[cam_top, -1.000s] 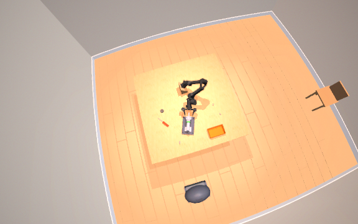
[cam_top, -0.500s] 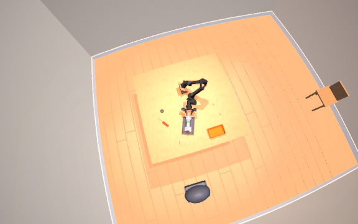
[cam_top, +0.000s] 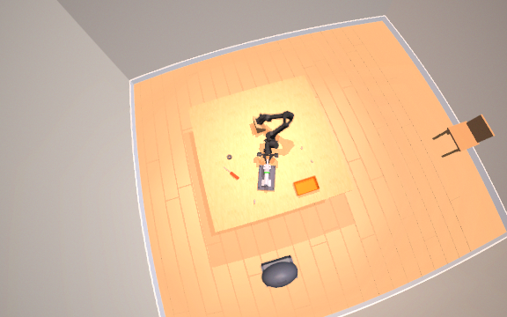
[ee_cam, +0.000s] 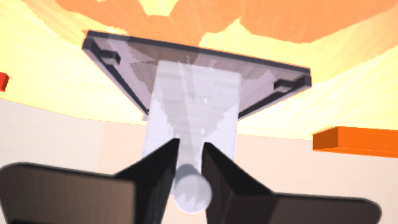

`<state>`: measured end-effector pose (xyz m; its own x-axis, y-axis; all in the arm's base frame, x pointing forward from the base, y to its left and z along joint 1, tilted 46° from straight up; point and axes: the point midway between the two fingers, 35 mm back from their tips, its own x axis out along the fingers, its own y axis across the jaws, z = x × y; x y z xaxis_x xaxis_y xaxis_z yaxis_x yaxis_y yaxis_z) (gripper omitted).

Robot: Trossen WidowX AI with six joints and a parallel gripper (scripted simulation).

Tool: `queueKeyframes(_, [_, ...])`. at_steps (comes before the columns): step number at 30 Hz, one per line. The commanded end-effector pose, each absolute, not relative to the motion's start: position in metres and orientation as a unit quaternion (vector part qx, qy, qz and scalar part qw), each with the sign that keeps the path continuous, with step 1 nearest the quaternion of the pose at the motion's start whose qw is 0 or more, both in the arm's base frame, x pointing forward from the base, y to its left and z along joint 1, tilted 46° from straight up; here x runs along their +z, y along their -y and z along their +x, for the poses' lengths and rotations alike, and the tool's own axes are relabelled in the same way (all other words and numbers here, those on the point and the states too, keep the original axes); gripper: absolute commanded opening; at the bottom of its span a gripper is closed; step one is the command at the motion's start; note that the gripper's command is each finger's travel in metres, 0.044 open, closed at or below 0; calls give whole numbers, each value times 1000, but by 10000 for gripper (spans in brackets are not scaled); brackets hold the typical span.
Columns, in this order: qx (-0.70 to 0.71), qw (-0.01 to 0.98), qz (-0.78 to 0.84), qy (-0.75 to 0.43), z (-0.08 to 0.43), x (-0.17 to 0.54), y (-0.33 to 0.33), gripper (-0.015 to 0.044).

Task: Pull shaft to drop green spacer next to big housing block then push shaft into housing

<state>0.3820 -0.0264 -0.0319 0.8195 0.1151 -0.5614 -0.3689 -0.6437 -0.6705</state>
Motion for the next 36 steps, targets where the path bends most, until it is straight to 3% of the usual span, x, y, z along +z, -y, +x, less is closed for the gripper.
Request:
queueKeyframes(1, [290, 417, -858, -77, 378, -32, 26, 0])
queueKeyframes(36, [290, 418, -858, -77, 365, -28, 21, 0])
